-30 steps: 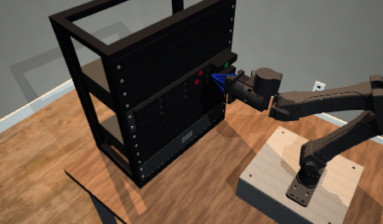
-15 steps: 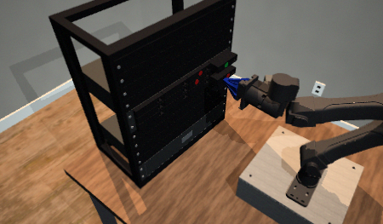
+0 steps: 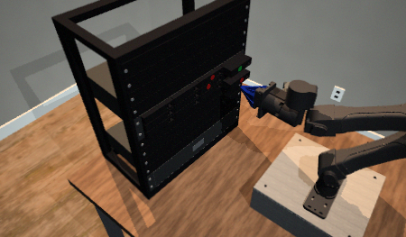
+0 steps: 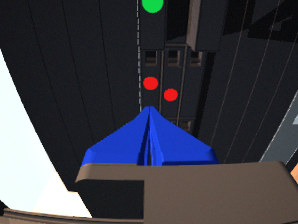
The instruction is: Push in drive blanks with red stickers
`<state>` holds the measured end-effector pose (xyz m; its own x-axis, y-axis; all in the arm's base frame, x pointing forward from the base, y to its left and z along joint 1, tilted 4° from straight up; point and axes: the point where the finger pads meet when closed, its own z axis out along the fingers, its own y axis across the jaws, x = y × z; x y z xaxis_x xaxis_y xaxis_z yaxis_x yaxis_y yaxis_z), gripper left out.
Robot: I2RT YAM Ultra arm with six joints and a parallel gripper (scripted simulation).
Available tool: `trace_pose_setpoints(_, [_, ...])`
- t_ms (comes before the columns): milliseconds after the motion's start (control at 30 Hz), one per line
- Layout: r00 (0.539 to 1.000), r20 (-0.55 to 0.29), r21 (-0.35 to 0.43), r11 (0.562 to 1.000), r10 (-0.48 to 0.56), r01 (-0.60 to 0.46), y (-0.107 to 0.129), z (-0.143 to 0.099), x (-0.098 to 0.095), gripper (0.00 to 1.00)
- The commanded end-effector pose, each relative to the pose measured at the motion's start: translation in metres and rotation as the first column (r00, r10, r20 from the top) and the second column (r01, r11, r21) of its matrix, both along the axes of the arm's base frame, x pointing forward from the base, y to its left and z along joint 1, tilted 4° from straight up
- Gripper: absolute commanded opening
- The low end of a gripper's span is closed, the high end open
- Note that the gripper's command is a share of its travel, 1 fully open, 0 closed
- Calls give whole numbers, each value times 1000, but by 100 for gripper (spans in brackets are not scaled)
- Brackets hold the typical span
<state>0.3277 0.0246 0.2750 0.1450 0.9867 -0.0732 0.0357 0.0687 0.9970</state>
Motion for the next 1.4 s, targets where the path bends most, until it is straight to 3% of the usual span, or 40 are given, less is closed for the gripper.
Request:
trace_pose_setpoints(0, [1000,19,-1,1000,17,-17,-9,-2,-6,0])
trace_pose_setpoints(533, [999,28,-3,1000,17,-17,-65,-40,-18,0])
trace_pose_setpoints(600, [1000,-8,4,1000,17,-17,-72,-56,-16,0])
trace_pose_setpoints(800, [1000,-7,6,1000,17,-17,-87,-66,-19,0])
trace_pose_setpoints(900, [1000,-7,7,1000,17,-17,-89,-67,-20,0])
trace_pose_setpoints(933, [999,27,-5,1000,17,-17,-91,-50,-17,0])
trace_pose_setpoints(1100, [1000,-7,7,1000,17,-17,-93,-70,-21,0])
trace_pose_setpoints(1367, [999,33,-7,999,36,-36,-88,-49,-12,0])
